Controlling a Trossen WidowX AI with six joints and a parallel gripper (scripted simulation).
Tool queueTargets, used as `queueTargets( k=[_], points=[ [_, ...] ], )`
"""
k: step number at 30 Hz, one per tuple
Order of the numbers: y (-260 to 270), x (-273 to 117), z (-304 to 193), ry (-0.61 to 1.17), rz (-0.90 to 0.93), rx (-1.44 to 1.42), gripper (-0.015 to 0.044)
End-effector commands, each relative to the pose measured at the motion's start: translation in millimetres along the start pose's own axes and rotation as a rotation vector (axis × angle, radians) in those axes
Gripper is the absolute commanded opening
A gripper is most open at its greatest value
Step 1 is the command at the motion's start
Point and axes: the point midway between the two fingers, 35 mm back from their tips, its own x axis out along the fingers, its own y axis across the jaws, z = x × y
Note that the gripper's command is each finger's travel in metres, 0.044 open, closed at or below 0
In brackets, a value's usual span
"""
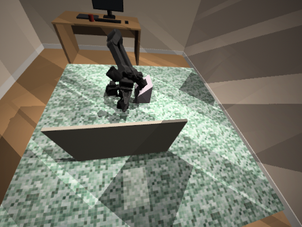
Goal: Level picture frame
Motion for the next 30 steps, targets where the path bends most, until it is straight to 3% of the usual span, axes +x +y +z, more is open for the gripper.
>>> queueTargets(
  k=[1,11,22,30],
  points=[
    [-2.1,-0.1,-4.1,0.012,-0.001,0.001,0.026],
    [-1.1,5.5,-2.4,0.011,-0.001,0.001,0.026],
    [-1.3,74.9,-3.4,0.009,0.001,0.002,0.026],
    [-2.0,79.7,-4.9,0.009,0.001,0.002,0.026]
  ],
)
